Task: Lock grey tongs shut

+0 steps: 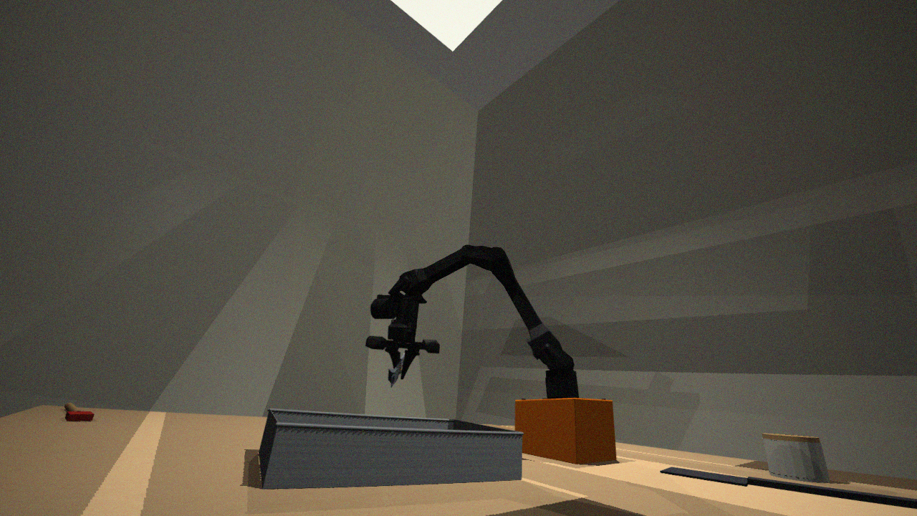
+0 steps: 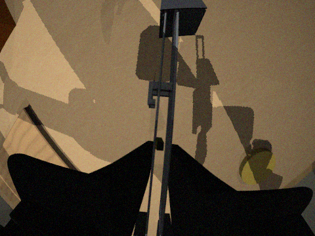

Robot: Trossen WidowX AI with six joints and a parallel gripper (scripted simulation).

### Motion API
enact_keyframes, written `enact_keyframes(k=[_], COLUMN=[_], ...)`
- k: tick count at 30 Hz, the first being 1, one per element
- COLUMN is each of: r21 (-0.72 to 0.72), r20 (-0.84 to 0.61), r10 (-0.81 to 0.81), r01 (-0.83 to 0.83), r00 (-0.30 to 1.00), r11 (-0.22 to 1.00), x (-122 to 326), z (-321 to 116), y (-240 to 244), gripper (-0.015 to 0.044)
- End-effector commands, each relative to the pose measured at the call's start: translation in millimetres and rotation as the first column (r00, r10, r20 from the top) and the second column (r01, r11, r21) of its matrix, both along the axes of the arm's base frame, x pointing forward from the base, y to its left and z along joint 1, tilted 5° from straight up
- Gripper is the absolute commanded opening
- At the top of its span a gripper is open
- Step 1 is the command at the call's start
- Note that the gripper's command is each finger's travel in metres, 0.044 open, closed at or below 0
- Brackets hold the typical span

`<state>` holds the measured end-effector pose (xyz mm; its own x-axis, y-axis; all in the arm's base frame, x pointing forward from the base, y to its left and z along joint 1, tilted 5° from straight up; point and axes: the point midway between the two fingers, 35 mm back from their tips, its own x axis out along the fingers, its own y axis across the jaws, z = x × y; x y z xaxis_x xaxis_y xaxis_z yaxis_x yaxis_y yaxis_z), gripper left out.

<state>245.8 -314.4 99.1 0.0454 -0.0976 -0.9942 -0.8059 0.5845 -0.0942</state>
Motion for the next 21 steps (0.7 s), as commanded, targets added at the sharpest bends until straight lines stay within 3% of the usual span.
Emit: enact_keyframes(k=[1,21], r21=[-0.001,0.007], r20=[0.004,0.007], r10=[-0.041,-0.232], r01=[0.041,0.232], r00=[0.999,0.973], r11=[0.999,0.973], x=[-23.2,-147.2], z=[0.6,-1.9], y=[-14.6,-59.7], gripper=[-0.0150,-0.0150])
